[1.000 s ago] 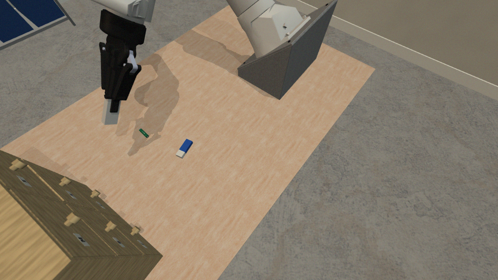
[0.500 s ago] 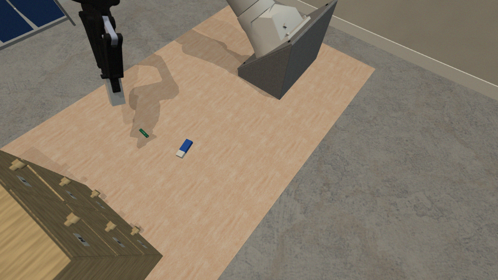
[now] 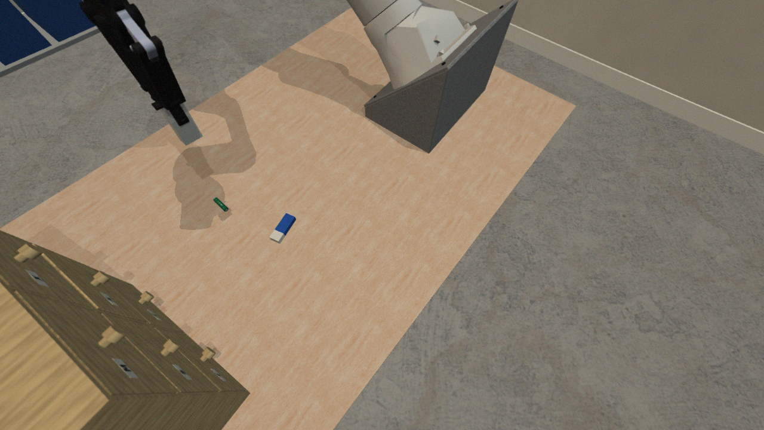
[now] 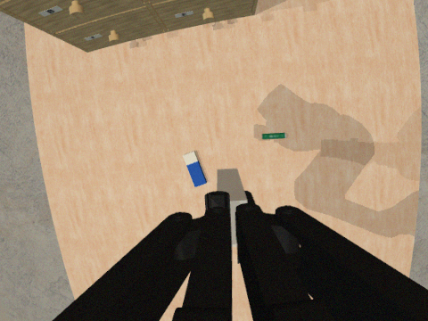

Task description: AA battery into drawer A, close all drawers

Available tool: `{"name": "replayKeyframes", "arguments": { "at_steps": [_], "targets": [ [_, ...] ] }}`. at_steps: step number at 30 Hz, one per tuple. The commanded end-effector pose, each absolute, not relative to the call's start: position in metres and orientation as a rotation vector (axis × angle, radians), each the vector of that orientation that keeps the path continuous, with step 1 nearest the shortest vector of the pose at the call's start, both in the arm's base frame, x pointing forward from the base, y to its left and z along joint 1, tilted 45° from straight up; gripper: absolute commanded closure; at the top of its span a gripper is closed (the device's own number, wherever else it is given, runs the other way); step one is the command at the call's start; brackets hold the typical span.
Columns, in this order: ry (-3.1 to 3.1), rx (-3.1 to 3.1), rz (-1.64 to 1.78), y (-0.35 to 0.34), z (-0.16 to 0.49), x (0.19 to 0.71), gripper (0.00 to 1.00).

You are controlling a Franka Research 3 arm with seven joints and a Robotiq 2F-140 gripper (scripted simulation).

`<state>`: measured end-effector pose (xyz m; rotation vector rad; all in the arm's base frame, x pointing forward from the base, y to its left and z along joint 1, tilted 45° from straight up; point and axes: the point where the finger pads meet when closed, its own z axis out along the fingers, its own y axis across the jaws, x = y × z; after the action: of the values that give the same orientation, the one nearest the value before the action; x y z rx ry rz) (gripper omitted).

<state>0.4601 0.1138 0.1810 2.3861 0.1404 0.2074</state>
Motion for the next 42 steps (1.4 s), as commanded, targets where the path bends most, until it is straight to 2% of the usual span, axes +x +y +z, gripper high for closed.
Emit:
{"name": "replayKeyframes", "arguments": {
  "at_steps": [1, 36, 37, 42],
  "targets": [
    [0.238, 2.337, 0.068, 0.1049, 0.1842, 0.4477, 1.0],
    [0.237, 2.337, 0.065, 0.105, 0.1844, 0.4474, 1.0],
    [0.225, 2.337, 0.07, 0.1031, 0.1845, 0.448, 0.0],
    [0.225, 2.337, 0.07, 0.1031, 0.1845, 0.448, 0.0]
  ]
}}
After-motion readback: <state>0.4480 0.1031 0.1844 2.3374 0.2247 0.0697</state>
